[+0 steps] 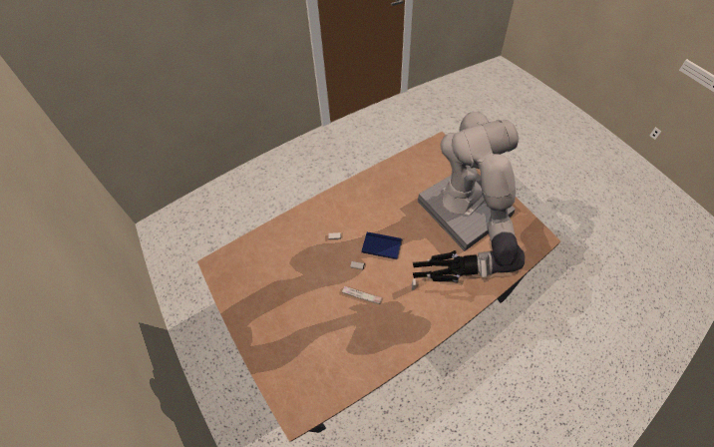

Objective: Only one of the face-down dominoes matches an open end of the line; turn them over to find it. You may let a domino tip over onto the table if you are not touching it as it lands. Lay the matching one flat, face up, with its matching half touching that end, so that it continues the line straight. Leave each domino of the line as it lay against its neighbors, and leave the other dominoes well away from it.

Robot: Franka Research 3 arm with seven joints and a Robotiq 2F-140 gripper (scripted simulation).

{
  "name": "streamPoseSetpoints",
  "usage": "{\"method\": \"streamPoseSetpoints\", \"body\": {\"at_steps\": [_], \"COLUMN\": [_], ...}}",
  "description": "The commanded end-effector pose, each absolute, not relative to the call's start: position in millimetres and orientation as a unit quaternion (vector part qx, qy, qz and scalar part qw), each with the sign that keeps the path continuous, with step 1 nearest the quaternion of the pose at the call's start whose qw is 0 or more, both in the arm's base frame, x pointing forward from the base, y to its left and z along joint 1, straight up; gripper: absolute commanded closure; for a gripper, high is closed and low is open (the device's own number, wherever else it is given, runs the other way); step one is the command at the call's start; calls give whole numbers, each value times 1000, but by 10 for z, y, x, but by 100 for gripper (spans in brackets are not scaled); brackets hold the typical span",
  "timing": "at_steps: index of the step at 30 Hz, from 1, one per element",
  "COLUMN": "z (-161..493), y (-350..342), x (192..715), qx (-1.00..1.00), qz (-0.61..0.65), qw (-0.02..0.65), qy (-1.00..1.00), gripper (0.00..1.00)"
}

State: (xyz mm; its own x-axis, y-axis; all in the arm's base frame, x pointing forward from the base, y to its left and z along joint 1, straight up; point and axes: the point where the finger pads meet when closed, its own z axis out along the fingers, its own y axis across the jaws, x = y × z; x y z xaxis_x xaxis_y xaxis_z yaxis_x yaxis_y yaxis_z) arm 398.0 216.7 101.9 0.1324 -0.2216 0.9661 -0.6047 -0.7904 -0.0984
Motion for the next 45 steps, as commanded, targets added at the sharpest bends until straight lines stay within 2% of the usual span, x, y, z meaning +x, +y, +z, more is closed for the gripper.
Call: {"method": "streamPoseSetpoints", "body": {"at_steps": [1,26,37,45], "z": [896,942,955,962], "y": [2204,1962,1915,1907], "x": [3959,4141,4169,4173], "qx": [776,750,731,739], "qz": [526,113,-15,-49], "qw": [144,2,-39,-48], "qy": [-317,-652,-681,-670], "gripper": [67,67,67,67]}}
